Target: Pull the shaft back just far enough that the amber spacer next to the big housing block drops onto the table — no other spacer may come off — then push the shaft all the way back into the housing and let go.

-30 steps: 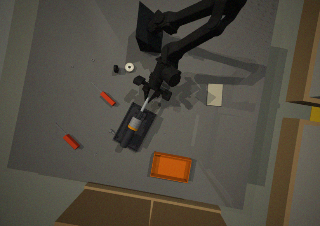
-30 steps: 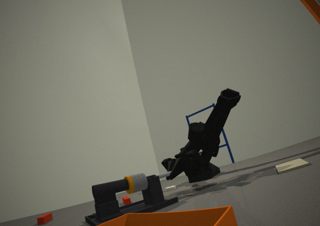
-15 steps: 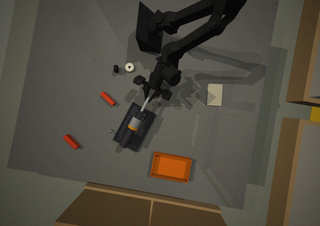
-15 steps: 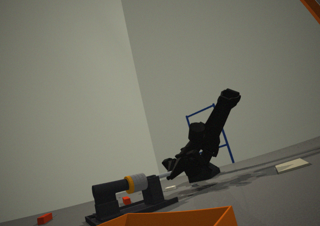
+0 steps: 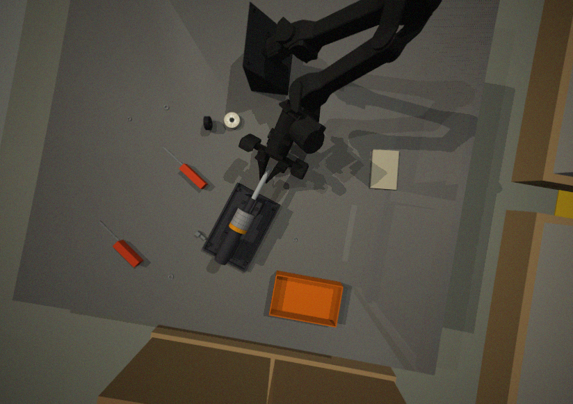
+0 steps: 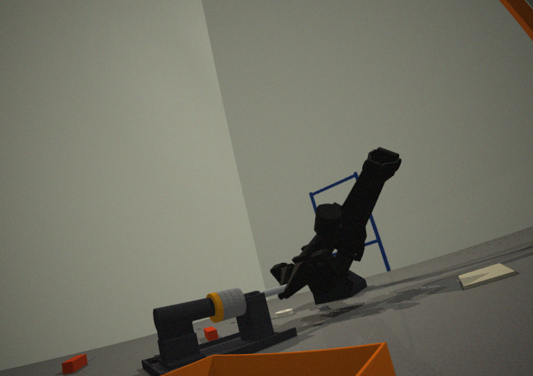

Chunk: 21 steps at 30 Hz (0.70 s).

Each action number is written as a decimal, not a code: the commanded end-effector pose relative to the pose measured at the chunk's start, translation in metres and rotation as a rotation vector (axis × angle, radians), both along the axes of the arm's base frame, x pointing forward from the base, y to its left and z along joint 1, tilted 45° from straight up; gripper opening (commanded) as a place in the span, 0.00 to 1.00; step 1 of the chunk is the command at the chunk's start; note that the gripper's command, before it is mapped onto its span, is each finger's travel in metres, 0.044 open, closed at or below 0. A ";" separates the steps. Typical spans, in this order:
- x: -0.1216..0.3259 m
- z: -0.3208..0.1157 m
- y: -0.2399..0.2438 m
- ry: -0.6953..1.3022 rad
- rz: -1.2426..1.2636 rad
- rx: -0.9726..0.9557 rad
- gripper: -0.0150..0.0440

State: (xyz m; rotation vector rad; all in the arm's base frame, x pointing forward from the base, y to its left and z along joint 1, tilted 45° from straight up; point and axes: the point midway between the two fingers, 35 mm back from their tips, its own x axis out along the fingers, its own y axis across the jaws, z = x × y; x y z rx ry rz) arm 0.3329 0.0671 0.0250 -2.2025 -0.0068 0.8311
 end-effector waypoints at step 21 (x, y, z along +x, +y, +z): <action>-0.004 0.000 0.000 0.004 -0.003 0.003 0.25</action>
